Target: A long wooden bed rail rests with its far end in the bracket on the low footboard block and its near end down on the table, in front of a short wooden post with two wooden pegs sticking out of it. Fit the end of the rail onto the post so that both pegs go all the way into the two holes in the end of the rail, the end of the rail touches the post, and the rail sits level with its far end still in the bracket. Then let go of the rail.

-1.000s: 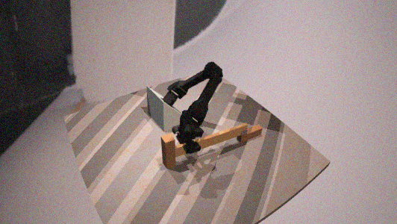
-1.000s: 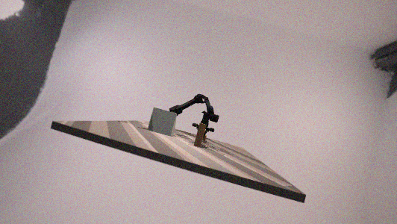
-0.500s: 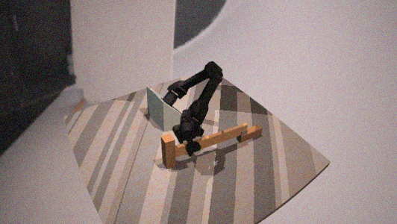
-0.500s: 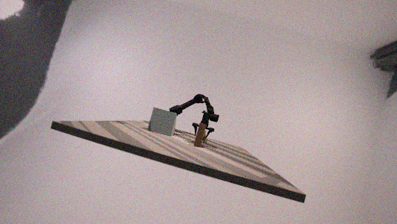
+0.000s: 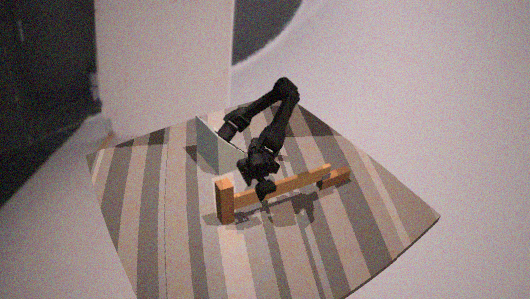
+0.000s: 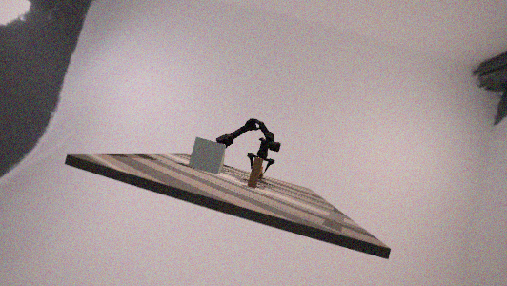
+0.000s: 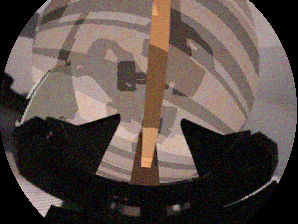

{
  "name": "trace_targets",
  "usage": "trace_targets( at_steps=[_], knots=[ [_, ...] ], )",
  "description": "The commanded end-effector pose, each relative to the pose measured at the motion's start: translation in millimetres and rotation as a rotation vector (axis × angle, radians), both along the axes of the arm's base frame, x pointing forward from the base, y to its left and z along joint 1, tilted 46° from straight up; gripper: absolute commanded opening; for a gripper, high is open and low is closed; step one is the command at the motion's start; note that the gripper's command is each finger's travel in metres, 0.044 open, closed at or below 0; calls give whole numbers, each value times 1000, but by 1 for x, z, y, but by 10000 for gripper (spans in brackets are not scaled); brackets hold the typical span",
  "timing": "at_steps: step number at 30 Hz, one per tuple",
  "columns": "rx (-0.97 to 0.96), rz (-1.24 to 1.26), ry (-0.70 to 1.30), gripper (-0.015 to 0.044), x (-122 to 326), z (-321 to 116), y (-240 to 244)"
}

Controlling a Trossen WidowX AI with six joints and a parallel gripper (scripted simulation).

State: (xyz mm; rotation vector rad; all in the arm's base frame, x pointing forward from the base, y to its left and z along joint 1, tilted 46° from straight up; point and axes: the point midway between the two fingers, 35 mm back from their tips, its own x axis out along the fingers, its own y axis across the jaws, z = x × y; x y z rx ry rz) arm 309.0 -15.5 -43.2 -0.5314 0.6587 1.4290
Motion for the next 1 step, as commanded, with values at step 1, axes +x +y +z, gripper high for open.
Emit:
trace_targets(
  at_steps=[1],
  knots=[
    [0,-4,6,440,0,0,0]
  ],
)
